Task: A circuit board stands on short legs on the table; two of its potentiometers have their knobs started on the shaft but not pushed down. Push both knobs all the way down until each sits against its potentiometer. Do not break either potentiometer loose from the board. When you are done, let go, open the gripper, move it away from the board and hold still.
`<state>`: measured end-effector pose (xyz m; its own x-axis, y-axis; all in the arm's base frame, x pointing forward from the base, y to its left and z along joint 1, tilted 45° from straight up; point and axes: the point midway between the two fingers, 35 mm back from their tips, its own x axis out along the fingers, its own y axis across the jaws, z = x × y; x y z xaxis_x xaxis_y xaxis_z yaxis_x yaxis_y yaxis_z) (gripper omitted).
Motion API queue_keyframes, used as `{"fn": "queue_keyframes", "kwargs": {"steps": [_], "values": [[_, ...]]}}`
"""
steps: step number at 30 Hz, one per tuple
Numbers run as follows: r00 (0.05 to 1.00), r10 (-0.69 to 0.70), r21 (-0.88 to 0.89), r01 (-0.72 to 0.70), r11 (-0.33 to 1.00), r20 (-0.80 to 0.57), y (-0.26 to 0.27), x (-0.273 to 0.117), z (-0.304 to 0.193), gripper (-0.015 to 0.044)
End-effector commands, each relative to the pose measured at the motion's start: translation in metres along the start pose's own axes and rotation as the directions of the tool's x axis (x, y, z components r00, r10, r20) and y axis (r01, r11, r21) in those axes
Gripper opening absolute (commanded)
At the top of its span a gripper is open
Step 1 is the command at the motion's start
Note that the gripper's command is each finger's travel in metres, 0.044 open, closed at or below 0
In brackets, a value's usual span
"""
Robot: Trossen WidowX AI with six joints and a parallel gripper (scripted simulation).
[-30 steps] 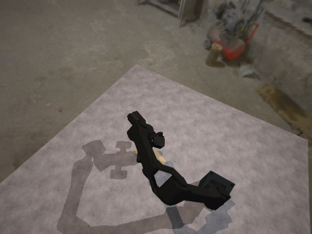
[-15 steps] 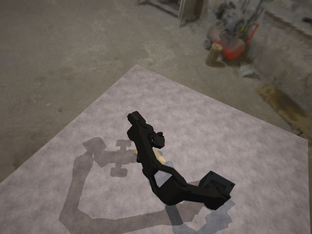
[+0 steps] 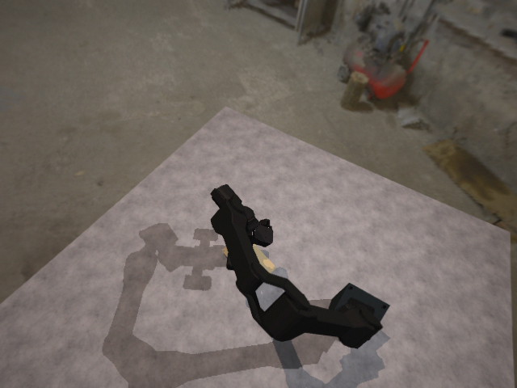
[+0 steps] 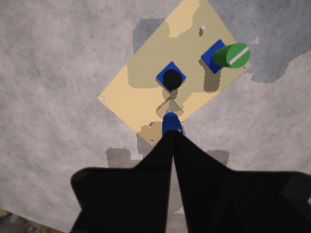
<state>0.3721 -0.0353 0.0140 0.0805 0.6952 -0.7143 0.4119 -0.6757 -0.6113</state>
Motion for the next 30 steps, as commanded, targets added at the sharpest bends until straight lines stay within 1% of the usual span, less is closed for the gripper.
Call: {"fn": "queue_keyframes", "kwargs": {"steps": [1, 30], "values": [[1.0, -0.003, -0.001, 0.003, 1.0, -0.001, -0.0008, 0.0022, -0.0013, 0.0], [1.0, -0.003, -0.001, 0.003, 1.0, -0.001, -0.0009, 0.0105, -0.0013, 0.0]]}}
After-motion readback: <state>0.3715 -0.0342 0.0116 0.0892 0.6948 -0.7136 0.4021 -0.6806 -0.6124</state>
